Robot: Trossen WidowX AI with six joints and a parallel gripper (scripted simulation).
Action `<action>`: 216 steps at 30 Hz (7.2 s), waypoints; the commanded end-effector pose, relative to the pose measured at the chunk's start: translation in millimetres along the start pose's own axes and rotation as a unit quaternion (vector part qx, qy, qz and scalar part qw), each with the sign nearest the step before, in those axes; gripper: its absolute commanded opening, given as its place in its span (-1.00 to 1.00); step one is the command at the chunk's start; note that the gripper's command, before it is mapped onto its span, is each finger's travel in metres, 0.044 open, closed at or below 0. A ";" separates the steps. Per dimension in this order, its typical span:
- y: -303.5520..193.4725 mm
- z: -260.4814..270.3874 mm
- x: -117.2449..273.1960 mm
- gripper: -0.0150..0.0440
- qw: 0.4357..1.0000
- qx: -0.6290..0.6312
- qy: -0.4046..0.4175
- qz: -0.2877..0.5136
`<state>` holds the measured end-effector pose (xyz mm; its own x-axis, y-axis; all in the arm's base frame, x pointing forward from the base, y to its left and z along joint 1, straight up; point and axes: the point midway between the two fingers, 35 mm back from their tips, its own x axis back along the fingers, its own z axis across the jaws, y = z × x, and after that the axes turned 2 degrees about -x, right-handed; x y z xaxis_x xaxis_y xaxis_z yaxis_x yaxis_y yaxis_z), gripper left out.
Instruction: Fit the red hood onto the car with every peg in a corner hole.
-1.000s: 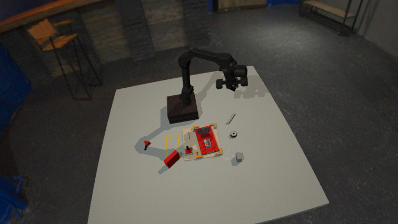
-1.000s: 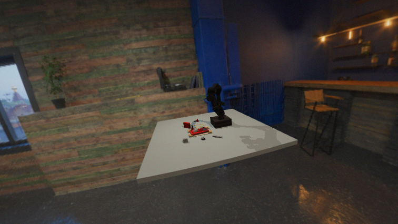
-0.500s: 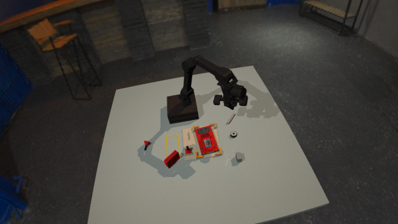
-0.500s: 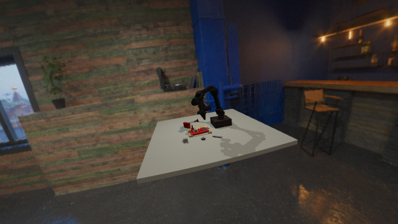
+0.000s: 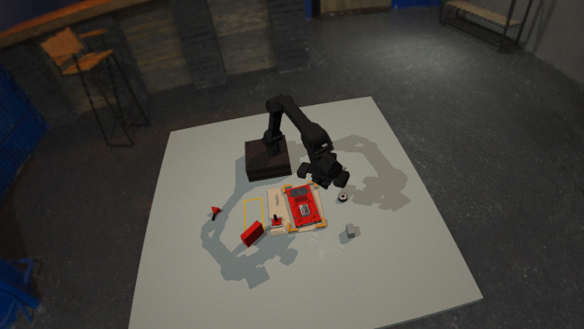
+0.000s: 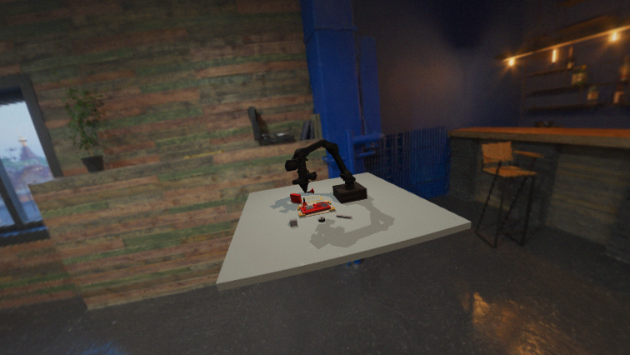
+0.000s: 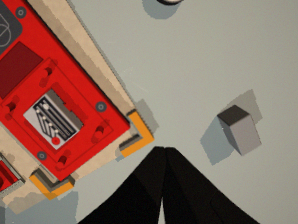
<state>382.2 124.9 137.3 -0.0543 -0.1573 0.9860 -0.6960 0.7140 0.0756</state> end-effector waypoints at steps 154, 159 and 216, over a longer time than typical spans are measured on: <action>-249.2 226.7 10.4 -0.49 0.990 -0.109 0.059 0.067; -249.2 226.7 10.4 -0.49 0.990 -0.109 0.059 0.067; -237.6 270.1 -30.0 1.00 0.050 -0.995 -0.052 0.073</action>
<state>359.2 -222.7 51.2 -0.0305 0.0148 0.9994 0.8578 -0.5129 0.0338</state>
